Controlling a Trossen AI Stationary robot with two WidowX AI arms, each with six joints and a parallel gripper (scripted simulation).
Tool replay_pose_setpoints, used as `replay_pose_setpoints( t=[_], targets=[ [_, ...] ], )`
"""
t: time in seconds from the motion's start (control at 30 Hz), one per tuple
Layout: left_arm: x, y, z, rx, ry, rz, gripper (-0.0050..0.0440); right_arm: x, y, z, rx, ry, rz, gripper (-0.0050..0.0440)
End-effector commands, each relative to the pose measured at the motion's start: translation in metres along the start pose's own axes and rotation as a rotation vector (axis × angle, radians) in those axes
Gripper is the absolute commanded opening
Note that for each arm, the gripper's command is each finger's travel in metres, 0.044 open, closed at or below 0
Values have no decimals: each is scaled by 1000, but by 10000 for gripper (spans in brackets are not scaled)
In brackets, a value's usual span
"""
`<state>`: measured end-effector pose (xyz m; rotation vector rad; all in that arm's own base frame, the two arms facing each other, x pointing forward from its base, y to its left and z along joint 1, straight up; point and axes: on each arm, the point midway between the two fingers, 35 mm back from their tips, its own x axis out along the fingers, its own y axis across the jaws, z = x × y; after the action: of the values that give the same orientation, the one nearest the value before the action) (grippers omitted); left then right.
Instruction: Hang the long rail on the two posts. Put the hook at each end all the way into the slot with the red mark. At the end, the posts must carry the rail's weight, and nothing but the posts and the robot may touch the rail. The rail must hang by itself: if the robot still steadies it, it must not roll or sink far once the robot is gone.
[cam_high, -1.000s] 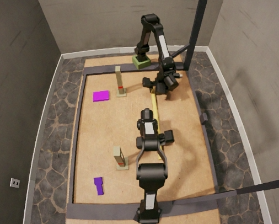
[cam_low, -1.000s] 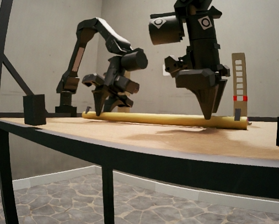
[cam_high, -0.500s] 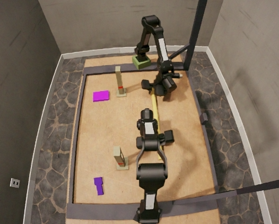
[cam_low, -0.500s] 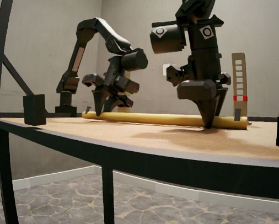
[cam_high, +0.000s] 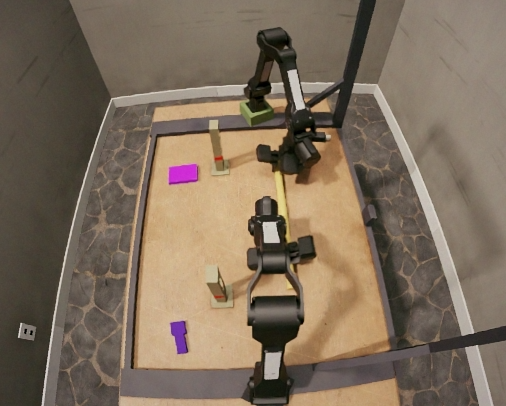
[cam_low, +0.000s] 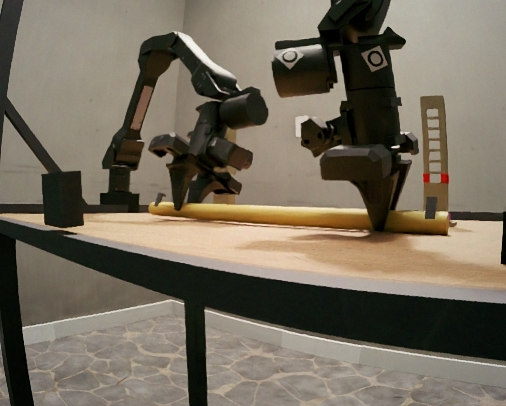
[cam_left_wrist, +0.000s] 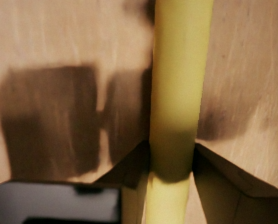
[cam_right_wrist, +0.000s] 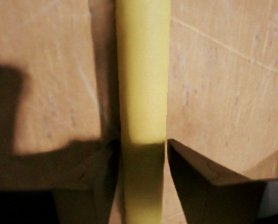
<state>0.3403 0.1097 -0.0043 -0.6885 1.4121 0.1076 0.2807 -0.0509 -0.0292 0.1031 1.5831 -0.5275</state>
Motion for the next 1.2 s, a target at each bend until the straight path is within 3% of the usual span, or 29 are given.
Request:
replay_pose_setpoints(
  t=[0.0,0.37,0.4,0.43,0.63,0.83,0.9,1.17],
  targets=[
    [-4,-3,3,12,-13,-9,-50,-5,0,5,5,-23,7,126],
    [-4,-3,3,12,-13,-9,-50,-5,0,5,5,-23,7,66],
    [-4,-3,3,12,-13,-9,-50,-5,0,5,5,-23,7,42],
    [-4,-3,3,12,-13,-9,24,-5,0,5,5,-23,7,18],
    [-4,-3,3,12,-13,-9,168,-5,0,5,5,-23,7,-2],
    [-4,-3,3,12,-13,-9,180,-5,0,5,5,-23,7,-4],
    [-5,-1,5,11,-9,-11,228,-5,0,5,5,-23,7,-5],
    [-72,-4,7,22,-36,-7,420,-5,0,5,5,-23,7,-50]
  ],
)
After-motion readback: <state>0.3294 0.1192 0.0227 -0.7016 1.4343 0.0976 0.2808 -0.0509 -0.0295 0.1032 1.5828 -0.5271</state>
